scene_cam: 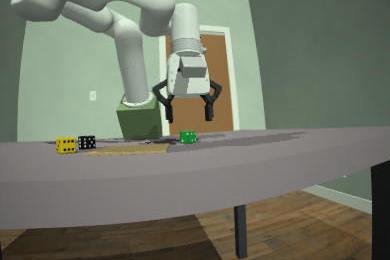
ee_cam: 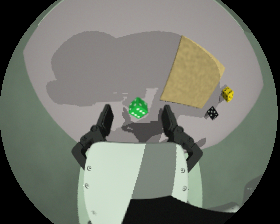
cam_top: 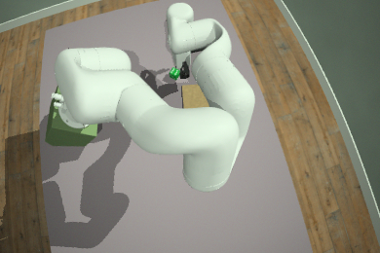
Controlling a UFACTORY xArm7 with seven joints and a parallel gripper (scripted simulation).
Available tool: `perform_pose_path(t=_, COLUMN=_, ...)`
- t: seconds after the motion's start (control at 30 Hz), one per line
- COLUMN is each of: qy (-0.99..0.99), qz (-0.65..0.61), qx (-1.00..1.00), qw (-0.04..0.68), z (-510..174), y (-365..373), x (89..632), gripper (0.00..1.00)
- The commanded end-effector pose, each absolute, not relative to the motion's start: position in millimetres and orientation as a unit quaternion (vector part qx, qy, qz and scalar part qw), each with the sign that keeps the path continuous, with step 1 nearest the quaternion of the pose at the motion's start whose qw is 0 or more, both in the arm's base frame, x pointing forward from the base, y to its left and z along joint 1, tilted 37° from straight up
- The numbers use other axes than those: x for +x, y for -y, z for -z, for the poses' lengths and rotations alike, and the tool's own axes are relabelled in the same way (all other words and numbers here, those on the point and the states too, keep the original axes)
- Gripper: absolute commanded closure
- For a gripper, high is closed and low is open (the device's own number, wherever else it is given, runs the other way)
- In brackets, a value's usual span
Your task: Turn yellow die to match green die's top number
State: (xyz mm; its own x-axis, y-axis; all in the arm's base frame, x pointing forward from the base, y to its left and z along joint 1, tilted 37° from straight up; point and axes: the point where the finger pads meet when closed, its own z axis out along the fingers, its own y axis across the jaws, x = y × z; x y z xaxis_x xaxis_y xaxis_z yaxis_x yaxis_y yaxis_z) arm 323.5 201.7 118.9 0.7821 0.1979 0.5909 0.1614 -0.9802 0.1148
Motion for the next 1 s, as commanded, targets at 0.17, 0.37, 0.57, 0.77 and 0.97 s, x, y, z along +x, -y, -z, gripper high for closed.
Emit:
perform_pose_path(t=0.17, qy=-0.096, qz=-0.317, qx=0.943, qw=0.028, z=-120, y=-202, x=323, gripper=0.00)
perform_pose_path(t=0.37, qy=-0.096, qz=-0.317, qx=0.943, qw=0.028, z=-131, y=-202, x=314, gripper=0.00)
perform_pose_path(t=0.57, qy=-0.096, qz=-0.317, qx=0.943, qw=0.028, z=-165, y=-202, x=289, gripper=0.00)
perform_pose_path(t=0.77, qy=-0.096, qz=-0.317, qx=0.943, qw=0.028, z=-186, y=-202, x=273, gripper=0.00)
perform_pose_path(t=0.97, qy=-0.096, qz=-0.317, qx=0.943, qw=0.028, z=-199, y=-202, x=263, gripper=0.00)
